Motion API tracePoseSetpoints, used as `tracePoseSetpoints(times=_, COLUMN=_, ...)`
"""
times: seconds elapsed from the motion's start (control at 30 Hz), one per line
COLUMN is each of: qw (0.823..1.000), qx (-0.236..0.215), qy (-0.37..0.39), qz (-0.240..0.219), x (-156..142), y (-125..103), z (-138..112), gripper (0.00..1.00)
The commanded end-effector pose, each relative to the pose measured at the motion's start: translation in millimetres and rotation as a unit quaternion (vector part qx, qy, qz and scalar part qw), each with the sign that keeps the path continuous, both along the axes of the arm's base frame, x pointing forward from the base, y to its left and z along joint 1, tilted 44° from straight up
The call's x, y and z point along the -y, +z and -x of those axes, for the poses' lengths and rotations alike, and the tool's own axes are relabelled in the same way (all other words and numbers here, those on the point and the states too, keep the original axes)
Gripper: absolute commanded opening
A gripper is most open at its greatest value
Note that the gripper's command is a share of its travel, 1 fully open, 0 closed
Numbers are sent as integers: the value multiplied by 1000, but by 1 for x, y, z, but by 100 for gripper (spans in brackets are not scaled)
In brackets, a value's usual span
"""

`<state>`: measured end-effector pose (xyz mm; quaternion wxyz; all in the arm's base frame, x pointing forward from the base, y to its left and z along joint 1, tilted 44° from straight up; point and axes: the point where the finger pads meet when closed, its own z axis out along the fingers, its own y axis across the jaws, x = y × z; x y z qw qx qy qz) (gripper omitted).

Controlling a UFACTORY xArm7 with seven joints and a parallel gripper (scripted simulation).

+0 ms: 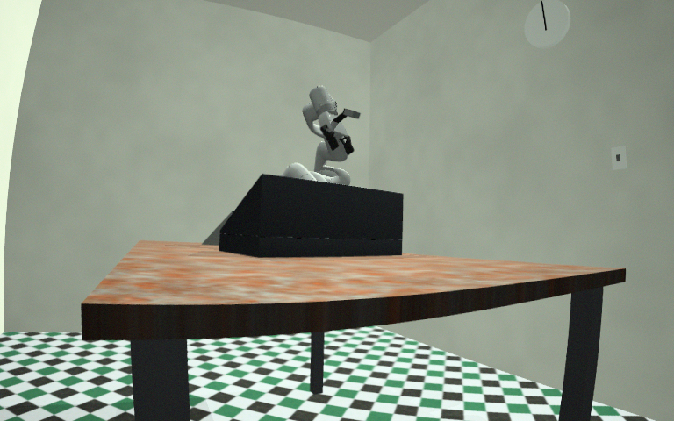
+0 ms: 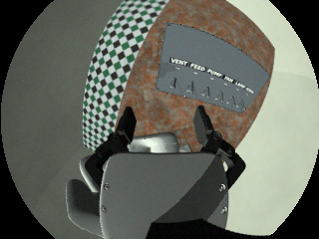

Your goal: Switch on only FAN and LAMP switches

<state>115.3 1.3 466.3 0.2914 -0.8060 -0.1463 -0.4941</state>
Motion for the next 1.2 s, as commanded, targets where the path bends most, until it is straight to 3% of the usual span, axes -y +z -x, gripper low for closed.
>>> tracePoseSetpoints(times=0.0, qw=1000, qx=-2, qy=-15, qz=-10, x=-13, y=-14, z=-2, gripper=100)
tracePoseSetpoints(times=0.07, qw=1000, qx=-2, qy=-15, qz=-10, x=-13, y=-14, z=-2, gripper=100)
tracePoseSetpoints(times=0.1, qw=999, qx=-9, qy=-25, qz=-18, x=-23, y=-28, z=-7, gripper=100)
tracePoseSetpoints(times=0.53, qw=999, qx=-9, qy=-25, qz=-18, x=-23, y=-28, z=-7, gripper=100)
tracePoseSetpoints(times=0.6, qw=998, qx=-22, qy=-46, qz=-30, x=-37, y=-55, z=-20, gripper=100)
tracePoseSetpoints(times=1.07, qw=998, qx=-22, qy=-46, qz=-30, x=-37, y=-55, z=-20, gripper=100)
tracePoseSetpoints(times=1.13, qw=997, qx=-34, qy=-63, qz=-38, x=-45, y=-77, z=-32, gripper=100)
tracePoseSetpoints(times=1.17, qw=997, qx=-34, qy=-63, qz=-38, x=-45, y=-77, z=-32, gripper=100)
